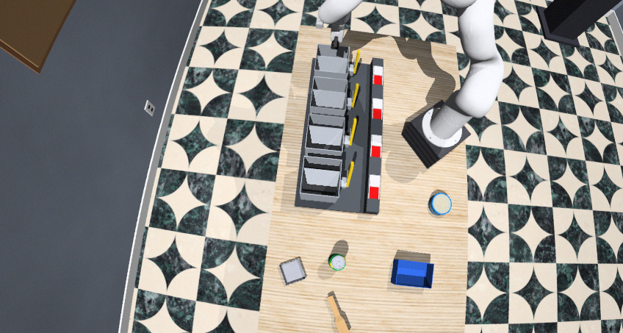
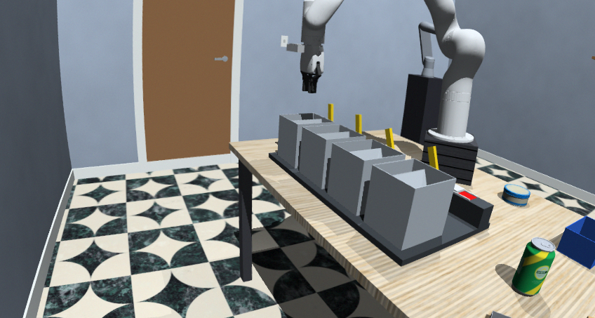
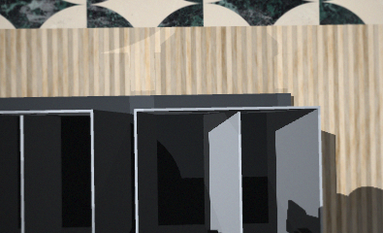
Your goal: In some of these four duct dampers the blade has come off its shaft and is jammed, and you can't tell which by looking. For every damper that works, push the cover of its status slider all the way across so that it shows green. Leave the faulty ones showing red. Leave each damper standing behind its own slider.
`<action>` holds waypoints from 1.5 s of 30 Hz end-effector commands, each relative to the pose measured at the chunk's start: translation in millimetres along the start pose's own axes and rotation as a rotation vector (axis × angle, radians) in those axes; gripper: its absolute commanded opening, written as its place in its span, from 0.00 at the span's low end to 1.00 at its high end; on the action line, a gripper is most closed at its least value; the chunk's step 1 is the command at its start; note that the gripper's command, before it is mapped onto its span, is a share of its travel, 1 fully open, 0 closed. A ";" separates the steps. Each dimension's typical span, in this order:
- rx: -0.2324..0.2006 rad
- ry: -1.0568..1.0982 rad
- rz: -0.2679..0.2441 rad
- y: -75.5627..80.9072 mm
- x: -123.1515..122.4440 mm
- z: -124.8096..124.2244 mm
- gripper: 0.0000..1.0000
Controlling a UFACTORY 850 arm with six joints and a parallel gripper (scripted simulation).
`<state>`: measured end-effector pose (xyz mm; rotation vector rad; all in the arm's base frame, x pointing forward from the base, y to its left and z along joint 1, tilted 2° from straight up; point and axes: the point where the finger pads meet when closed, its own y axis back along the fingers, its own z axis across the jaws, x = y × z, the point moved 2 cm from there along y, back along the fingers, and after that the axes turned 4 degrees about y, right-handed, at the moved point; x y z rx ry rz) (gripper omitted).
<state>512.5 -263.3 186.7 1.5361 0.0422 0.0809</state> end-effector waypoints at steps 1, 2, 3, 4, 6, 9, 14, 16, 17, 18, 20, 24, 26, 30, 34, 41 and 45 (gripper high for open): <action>-0.001 0.000 0.002 0.8 0.6 0.4 0.39; -0.001 0.000 0.002 0.8 0.6 0.4 0.39; -0.001 0.000 0.002 0.8 0.6 0.4 0.39; -0.001 0.000 0.002 0.8 0.6 0.4 0.39; -0.001 0.000 0.002 0.8 0.6 0.4 0.39; -0.001 0.000 0.002 0.8 0.6 0.4 0.39; -0.001 0.000 0.002 0.8 0.6 0.4 0.39; -0.001 0.000 0.002 0.8 0.6 0.4 0.39; -0.001 0.000 0.002 0.8 0.6 0.4 0.39; -0.001 0.000 0.002 0.8 0.6 0.4 0.39; -0.001 0.000 0.002 0.8 0.6 0.4 0.39; -0.001 0.000 0.002 0.8 0.6 0.4 0.39; -0.001 0.000 0.002 0.8 0.6 0.4 0.39; -0.001 0.000 0.002 0.8 0.6 0.4 0.39; -0.001 0.000 0.002 0.8 0.6 0.4 0.39; -0.001 0.000 0.002 0.8 0.6 0.4 0.39; 0.047 -0.002 0.008 -6.7 -36.2 6.2 0.39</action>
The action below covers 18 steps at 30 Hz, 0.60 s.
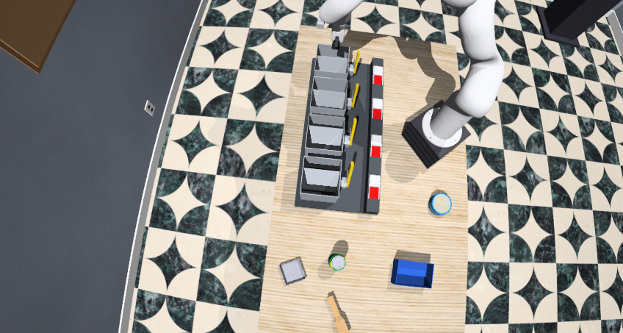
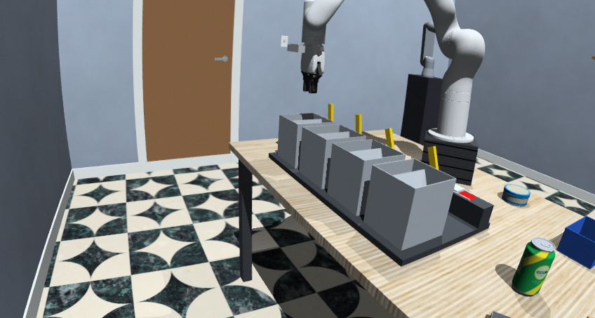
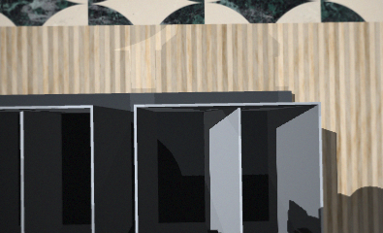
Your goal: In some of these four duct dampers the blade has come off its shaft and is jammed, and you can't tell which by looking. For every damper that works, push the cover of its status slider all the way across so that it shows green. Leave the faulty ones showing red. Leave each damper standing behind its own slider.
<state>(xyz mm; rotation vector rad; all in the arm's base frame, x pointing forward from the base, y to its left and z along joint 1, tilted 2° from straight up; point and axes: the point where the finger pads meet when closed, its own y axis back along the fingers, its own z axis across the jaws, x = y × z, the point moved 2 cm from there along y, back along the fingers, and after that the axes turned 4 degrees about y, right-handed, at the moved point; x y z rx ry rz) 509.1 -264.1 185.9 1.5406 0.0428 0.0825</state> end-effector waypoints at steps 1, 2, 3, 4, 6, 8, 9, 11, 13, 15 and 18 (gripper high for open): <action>0.042 -0.003 0.007 -5.8 -32.8 5.7 0.39; 0.042 -0.003 0.007 -5.8 -32.8 5.7 0.39; 0.070 -0.002 0.009 -9.9 -52.5 9.8 0.39; 0.080 -0.002 0.009 -11.3 -59.7 11.2 0.39; 0.098 -0.002 0.012 -14.0 -73.4 13.7 0.39; 0.119 -0.002 0.010 -17.4 -88.9 17.8 0.39; 0.129 -0.001 0.010 -19.0 -96.7 19.6 0.39; 0.146 -0.001 0.012 -21.5 -109.0 22.2 0.39; 0.147 -0.001 0.012 -21.7 -109.8 22.3 0.39; 0.147 -0.001 0.012 -21.7 -109.8 22.3 0.39; 0.147 -0.001 0.012 -21.7 -109.8 22.3 0.39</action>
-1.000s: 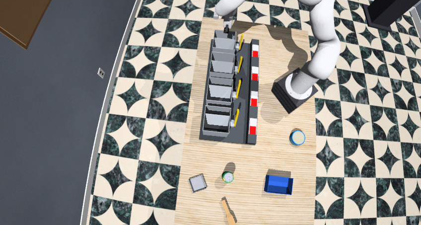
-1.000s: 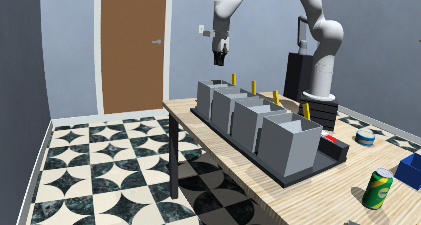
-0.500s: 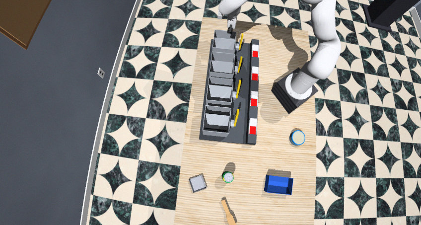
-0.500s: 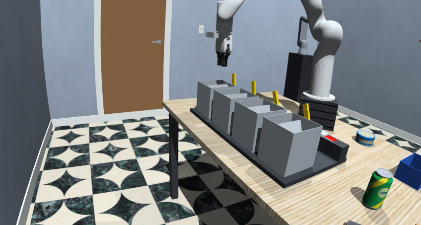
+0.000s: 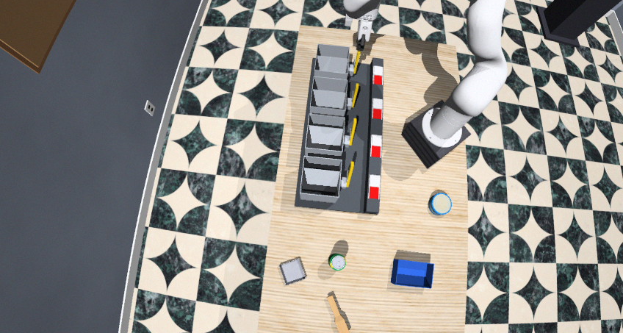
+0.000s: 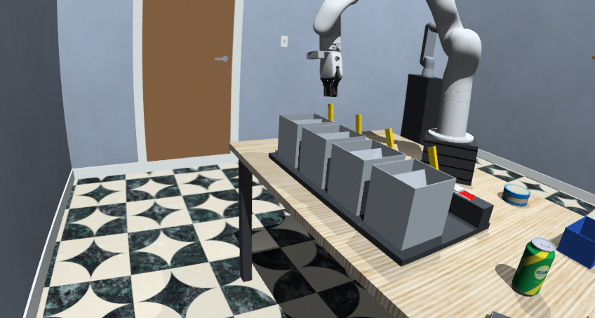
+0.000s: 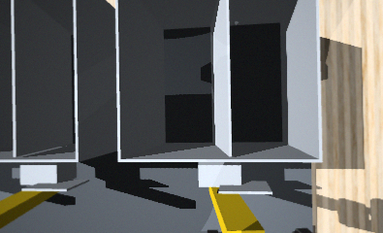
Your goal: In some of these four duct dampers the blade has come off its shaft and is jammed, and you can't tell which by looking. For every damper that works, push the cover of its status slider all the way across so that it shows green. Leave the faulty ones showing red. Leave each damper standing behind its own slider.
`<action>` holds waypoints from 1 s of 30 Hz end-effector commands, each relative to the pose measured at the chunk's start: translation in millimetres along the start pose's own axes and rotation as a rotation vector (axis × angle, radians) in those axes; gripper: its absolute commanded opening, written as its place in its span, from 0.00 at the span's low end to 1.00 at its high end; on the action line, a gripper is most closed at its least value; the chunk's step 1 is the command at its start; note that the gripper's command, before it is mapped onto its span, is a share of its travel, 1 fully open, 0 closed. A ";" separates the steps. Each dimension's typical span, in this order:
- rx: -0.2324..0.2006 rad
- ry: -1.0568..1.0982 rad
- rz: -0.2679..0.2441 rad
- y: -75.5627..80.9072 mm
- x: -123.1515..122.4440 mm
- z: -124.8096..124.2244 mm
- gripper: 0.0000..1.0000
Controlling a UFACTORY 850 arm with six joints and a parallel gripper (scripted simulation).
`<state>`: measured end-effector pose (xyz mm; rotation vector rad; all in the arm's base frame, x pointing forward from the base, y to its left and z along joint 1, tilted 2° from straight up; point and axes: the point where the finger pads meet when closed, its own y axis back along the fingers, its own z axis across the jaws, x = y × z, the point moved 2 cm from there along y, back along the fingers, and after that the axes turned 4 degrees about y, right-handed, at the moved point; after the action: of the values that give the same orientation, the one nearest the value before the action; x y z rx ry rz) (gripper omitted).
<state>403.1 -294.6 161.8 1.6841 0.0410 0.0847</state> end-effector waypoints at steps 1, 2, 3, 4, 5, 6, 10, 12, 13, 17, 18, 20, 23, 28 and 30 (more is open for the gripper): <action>0.004 0.002 0.004 0.6 -1.1 1.0 0.39; 0.004 0.002 0.004 0.6 -1.1 1.0 0.39; 0.004 0.002 0.004 0.6 -1.1 1.0 0.39; 0.004 0.002 0.004 0.6 -1.1 1.0 0.39; 0.004 0.002 0.004 0.6 -1.1 1.0 0.39; 0.004 0.002 0.004 0.6 -1.1 1.0 0.39; 0.004 0.002 0.004 0.6 -1.1 1.0 0.39; 0.004 0.002 0.004 0.4 -1.1 1.0 0.39; 0.004 0.002 0.004 0.2 -1.1 1.0 0.39; 0.004 0.002 0.004 -0.9 -1.1 1.0 0.39; 0.004 0.002 0.004 -0.9 -1.1 1.0 0.39; 0.004 0.002 0.004 -2.1 -1.1 1.0 0.39; 0.004 0.002 0.004 -4.9 -1.1 1.0 0.39; 0.004 0.002 0.004 -12.0 -1.1 1.0 0.39; 0.004 0.002 0.004 -15.7 -1.1 1.0 0.39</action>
<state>401.8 -294.1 151.1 1.6890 0.0408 0.0882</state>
